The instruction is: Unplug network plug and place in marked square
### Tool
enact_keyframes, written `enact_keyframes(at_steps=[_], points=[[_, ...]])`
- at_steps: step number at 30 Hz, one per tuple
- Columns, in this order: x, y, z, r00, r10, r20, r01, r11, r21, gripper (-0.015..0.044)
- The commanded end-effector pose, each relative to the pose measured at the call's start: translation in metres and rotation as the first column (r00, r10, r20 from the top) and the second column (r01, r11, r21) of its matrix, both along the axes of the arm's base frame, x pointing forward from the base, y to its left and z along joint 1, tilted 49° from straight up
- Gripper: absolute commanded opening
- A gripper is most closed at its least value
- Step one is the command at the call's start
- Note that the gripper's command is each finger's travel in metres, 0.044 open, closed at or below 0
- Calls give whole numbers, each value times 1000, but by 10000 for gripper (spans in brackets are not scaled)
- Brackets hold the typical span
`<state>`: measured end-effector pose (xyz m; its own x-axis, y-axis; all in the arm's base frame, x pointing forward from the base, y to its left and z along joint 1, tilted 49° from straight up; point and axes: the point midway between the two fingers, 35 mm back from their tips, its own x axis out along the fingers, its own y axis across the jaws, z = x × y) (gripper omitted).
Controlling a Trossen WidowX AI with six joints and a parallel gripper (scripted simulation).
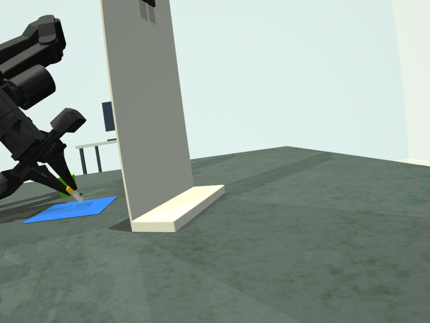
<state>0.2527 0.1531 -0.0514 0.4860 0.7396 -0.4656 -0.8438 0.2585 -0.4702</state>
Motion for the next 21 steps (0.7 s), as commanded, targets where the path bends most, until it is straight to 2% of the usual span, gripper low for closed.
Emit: enact_keyframes(at_steps=[1, 21], points=[[0, 2, -1, 1000, -5, 0, 5, 1000, 2, 0], [-3, 7, -5, 1000, 0, 0, 0, 1000, 2, 0]])
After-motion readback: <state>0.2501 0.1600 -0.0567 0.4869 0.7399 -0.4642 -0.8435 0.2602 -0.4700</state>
